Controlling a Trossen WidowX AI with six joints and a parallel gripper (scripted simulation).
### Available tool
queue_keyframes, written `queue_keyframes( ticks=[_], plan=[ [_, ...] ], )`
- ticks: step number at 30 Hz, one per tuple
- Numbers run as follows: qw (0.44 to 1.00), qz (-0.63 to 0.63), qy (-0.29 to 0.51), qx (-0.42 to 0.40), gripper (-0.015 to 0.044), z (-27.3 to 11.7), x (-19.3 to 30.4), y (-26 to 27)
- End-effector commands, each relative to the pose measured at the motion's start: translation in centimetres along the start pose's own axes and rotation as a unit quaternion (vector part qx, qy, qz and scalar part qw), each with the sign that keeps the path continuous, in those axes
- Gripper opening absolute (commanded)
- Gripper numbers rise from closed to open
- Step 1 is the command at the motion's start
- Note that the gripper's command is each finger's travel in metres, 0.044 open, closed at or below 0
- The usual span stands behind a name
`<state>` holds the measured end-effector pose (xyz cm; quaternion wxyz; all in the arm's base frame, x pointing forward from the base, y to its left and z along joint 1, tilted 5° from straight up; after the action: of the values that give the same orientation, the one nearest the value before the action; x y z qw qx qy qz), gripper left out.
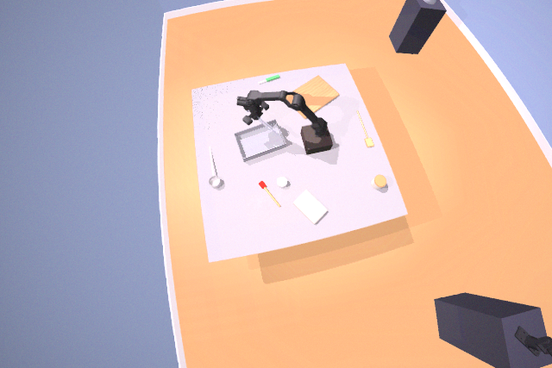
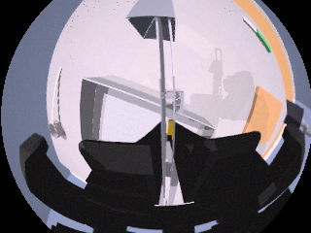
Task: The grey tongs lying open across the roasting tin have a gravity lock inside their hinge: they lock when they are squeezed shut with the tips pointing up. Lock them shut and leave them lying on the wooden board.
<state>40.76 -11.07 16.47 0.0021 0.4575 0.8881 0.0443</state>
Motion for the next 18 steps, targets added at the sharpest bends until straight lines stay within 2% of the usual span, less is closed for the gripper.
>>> queue_keyframes(
  ticks=[1, 18],
  plan=[
    [1.0, -0.03, -0.006, -0.001, -0.015, -0.4, -1.4, -2.2],
    [0.988, -0.152, -0.009, 0.006, -0.015, -0.6, -5.9, -13.5]
  ],
)
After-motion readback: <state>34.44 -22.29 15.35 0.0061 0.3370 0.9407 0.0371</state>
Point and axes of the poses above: the point midway between the two fingers, 35 mm back from their tips, its own z axis out along the fingers, its own y axis across the jaws, x = y × z, the point moved 9 cm from there along -z, back along the fingers, and after that the axes turned 8 degrees about z, right-handed, at the moved point
